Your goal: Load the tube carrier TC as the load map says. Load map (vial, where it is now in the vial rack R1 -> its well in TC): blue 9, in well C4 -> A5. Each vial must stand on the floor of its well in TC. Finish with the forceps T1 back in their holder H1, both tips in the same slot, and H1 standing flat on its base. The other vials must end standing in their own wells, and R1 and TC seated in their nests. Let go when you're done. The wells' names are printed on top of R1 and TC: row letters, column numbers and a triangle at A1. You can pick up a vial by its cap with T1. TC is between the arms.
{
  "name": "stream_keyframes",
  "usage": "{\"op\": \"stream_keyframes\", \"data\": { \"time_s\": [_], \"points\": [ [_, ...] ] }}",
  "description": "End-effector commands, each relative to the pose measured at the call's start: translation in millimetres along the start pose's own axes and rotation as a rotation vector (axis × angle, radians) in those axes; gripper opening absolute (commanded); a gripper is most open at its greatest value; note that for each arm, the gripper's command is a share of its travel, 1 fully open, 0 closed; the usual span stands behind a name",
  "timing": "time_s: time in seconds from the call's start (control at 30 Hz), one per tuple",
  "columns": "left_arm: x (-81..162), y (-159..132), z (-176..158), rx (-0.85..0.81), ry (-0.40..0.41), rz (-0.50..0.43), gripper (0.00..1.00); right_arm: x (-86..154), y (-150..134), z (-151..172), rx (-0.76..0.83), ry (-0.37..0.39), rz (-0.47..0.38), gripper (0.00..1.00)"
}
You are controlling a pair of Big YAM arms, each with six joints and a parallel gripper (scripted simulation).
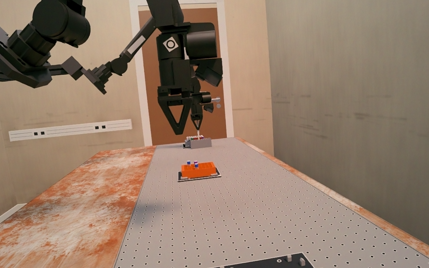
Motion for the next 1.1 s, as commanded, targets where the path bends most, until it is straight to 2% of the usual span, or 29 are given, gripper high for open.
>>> {"op": "stream_keyframes", "data": {
  "time_s": [0.0, 1.07],
  "points": [
    [-5.6, 13.7, 1.6, 0.005, 0.007, -0.028, 0.07, 1.8, 5.2, -2.0, 0.008, -0.007, -0.012, 1.0],
    [-13.3, 13.2, 1.8, 0.006, 0.007, -0.028, 0.07, 1.8, 5.2, -2.0, 0.008, -0.007, -0.012, 1.0]
  ]
}}
Point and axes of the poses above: on each arm, the point where the finger pads meet when closed, its own x axis back along the fingers, its own z axis across the jaws, y = z × x, the point moved 8 cm from there along x, back along the fingers, and after that the axes turned 2 degrees about -x, right-handed, at the moved point
